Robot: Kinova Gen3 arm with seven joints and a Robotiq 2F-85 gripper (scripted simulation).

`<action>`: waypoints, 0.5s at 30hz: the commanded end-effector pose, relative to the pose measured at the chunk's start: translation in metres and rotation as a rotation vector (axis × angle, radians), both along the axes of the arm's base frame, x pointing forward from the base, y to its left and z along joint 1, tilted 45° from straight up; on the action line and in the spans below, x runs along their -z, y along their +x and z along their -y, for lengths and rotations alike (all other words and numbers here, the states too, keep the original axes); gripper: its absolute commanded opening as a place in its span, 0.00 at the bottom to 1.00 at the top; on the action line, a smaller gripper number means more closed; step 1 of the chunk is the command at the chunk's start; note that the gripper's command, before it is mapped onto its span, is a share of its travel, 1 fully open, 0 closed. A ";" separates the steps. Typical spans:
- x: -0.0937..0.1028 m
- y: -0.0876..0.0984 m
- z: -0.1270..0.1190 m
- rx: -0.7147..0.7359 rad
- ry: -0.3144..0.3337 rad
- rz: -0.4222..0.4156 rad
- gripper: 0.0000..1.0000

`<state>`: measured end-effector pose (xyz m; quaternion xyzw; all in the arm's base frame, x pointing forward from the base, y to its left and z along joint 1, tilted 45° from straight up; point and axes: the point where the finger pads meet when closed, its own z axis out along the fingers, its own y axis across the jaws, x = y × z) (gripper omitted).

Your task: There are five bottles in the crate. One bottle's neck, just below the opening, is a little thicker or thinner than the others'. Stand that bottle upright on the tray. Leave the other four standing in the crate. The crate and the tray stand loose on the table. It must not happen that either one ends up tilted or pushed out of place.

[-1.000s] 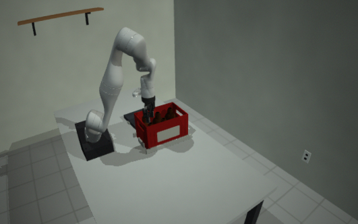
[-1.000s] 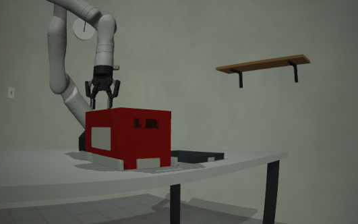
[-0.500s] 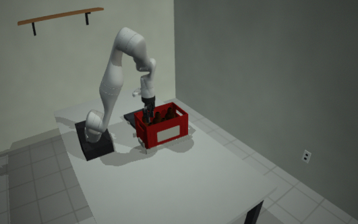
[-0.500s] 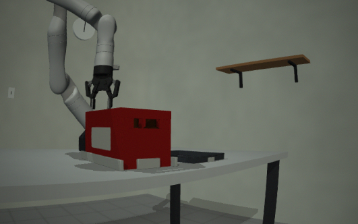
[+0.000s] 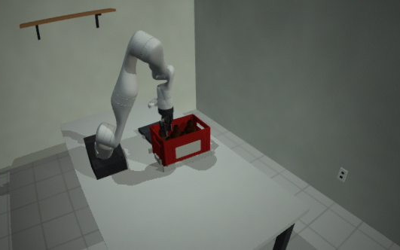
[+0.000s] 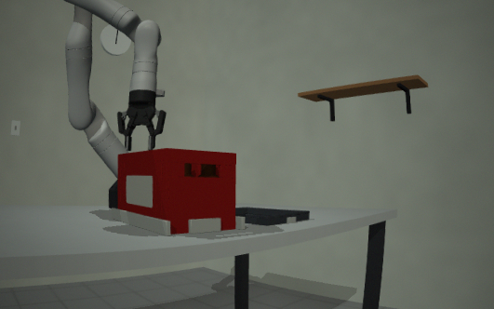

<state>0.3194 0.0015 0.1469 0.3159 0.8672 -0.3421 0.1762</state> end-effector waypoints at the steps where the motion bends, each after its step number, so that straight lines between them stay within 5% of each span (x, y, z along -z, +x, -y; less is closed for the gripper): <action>1: 0.000 0.000 0.000 -0.001 0.001 0.001 0.64; 15: 0.003 0.001 0.002 -0.001 0.001 0.001 0.64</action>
